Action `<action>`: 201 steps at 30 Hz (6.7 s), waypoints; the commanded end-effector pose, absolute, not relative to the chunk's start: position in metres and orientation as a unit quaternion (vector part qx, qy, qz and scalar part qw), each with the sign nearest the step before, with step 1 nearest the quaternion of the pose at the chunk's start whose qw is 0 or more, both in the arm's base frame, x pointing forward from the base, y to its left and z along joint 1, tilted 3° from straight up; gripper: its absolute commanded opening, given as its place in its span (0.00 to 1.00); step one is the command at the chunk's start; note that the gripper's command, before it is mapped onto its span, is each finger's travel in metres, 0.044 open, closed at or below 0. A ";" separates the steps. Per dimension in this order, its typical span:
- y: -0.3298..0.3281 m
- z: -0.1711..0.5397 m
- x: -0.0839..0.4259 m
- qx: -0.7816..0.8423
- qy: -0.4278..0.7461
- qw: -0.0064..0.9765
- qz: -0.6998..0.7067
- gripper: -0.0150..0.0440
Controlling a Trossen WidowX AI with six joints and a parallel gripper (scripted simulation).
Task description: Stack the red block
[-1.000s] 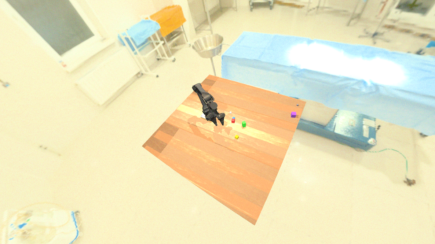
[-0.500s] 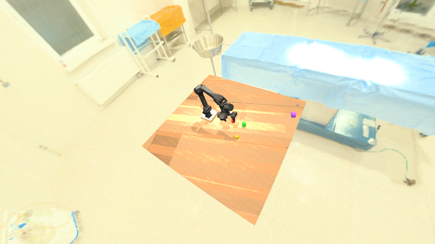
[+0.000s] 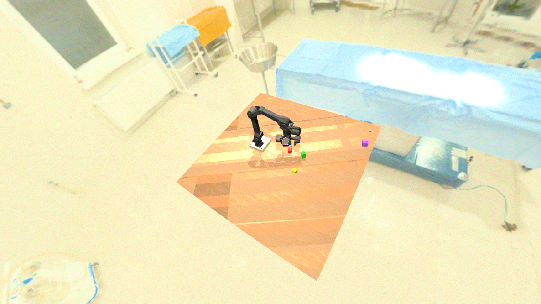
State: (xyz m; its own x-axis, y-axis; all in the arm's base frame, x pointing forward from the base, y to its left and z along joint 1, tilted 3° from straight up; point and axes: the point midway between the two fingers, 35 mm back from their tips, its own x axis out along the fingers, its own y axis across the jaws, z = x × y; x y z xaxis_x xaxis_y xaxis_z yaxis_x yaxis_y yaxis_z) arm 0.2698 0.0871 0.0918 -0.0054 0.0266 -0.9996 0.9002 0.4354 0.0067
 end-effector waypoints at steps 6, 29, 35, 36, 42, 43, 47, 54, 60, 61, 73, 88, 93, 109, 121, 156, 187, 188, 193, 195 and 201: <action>0.095 0.087 0.268 0.374 0.615 0.586 -0.373 1.00; 0.098 0.031 0.265 0.374 0.615 0.586 -0.373 1.00; 0.098 0.021 0.265 0.374 0.615 0.586 -0.373 1.00; 0.099 0.020 0.265 0.374 0.615 0.586 -0.373 1.00; 0.099 0.010 0.264 0.374 0.615 0.586 -0.373 1.00; 0.099 0.008 0.264 0.374 0.615 0.586 -0.373 1.00; 0.099 0.003 0.263 0.374 0.615 0.586 -0.373 1.00; 0.099 0.003 0.263 0.374 0.615 0.586 -0.373 1.00; 0.099 0.003 0.263 0.374 0.615 0.586 -0.373 1.00; 0.099 0.003 0.263 0.374 0.615 0.586 -0.373 1.00; 0.099 0.003 0.263 0.373 0.614 0.588 -0.372 0.69; 0.099 0.007 0.263 0.373 0.614 0.587 -0.372 0.25; 0.098 0.029 0.265 0.374 0.615 0.586 -0.373 0.25; 0.097 0.103 0.267 0.374 0.615 0.586 -0.373 0.25; 0.096 0.121 0.269 0.374 0.614 0.586 -0.373 0.25; 0.108 0.122 0.381 0.376 0.612 0.588 -0.371 0.25; 0.112 0.063 0.390 0.376 0.612 0.588 -0.371 0.25; 0.112 0.064 0.390 0.376 0.612 0.588 -0.371 0.25; 0.112 0.064 0.390 0.376 0.612 0.588 -0.371 0.25; 0.112 0.063 0.390 0.376 0.612 0.588 -0.371 0.25; 0.112 0.063 0.390 0.376 0.612 0.588 -0.371 0.25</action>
